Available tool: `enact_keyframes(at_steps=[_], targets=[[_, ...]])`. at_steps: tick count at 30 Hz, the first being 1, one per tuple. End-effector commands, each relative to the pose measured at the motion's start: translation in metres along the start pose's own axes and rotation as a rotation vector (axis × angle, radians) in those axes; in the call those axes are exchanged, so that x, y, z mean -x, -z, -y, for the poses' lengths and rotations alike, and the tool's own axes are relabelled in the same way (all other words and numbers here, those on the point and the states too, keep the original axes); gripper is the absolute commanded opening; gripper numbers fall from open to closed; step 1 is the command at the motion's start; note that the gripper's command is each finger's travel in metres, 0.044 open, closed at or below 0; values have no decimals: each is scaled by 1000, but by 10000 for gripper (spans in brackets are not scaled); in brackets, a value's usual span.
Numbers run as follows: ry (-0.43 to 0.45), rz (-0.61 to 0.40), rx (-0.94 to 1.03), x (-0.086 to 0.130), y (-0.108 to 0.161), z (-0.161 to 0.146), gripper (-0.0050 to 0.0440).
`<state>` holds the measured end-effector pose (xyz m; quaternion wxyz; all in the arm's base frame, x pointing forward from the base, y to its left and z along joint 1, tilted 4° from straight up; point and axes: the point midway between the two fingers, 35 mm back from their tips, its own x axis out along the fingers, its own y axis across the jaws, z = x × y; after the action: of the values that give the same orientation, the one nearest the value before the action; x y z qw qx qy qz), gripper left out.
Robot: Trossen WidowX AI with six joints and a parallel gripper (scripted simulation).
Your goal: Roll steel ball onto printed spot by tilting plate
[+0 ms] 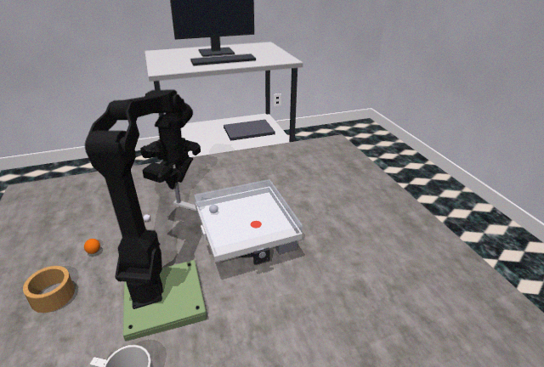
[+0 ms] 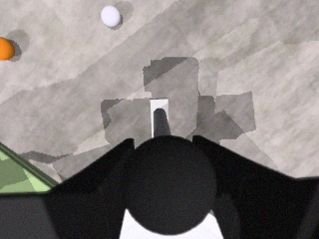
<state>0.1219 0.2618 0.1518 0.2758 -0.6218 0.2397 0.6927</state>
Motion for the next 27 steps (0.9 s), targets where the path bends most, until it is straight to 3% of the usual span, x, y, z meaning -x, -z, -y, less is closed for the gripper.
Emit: enact_keyframes(at_steps=[1,27], targets=[[3,-4,-4,-2,-1,1,150],[3,-10,-4,0,0,-1,150]])
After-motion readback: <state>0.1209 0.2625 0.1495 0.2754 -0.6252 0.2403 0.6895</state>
